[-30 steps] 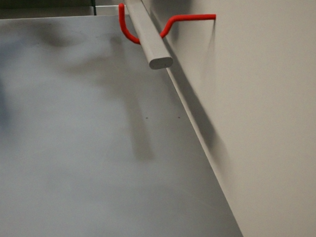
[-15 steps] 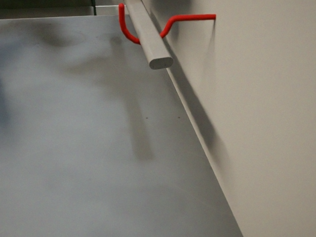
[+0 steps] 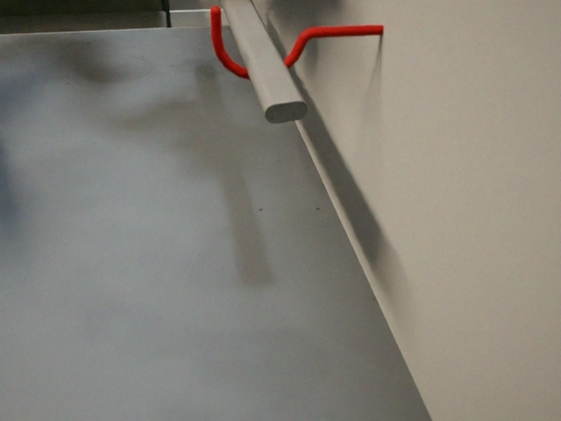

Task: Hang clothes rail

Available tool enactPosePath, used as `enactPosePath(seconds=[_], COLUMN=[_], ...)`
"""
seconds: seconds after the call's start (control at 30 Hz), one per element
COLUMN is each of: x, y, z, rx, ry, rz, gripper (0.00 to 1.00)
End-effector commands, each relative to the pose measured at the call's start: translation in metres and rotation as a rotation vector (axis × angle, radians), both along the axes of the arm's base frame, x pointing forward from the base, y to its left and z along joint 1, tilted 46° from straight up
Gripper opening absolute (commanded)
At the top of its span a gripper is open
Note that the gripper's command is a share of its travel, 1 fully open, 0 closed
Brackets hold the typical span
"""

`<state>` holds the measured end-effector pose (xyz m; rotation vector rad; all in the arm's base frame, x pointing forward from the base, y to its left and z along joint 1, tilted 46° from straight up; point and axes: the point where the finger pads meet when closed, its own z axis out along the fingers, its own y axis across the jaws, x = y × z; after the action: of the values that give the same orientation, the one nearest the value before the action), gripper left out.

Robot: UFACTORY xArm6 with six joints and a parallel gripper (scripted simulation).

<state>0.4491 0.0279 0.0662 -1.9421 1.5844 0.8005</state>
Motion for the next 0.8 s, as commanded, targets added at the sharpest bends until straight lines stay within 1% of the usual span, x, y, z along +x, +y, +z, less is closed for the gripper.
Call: enactPosePath(seconds=[0.0,0.77], x=[0.0016,0.0032], y=[-0.0030,-0.0124], z=[0.0030,0.0123], rx=[-0.001,-0.001], ry=[-0.003,-0.003], rz=[-0.002,-0.002], gripper=[0.82,0.82])
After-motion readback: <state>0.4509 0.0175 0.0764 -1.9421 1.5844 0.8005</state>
